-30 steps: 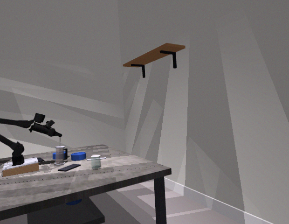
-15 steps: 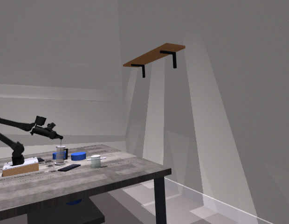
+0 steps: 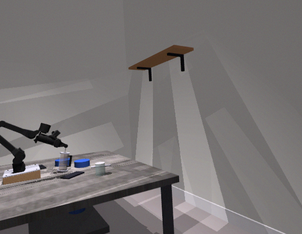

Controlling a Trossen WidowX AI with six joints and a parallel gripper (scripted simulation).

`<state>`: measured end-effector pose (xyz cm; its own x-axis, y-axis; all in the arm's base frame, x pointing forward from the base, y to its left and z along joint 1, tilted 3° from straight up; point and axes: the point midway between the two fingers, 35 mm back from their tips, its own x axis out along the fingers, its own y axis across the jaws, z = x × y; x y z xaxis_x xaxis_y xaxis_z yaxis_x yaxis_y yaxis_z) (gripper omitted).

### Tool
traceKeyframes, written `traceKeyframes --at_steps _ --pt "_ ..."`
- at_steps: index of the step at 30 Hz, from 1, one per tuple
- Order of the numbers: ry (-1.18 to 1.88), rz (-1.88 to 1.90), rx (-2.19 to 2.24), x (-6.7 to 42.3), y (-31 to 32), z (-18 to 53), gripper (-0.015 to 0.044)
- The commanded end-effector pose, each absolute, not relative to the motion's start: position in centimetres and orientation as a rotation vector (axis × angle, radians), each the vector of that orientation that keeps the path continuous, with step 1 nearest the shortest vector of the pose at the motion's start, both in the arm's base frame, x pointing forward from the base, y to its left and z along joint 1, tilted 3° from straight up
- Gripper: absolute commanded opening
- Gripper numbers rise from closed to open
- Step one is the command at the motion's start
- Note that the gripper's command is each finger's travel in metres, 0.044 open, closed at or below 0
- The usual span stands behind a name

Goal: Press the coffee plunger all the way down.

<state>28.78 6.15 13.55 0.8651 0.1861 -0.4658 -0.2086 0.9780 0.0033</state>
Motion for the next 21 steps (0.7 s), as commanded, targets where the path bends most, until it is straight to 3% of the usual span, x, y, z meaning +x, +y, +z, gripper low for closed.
traceKeyframes --at_steps 1,21 --pt "0.562 0.202 -0.054 28.31 6.05 11.1 0.0115" --pt "0.561 0.202 -0.054 29.1 6.25 11.3 0.0115"
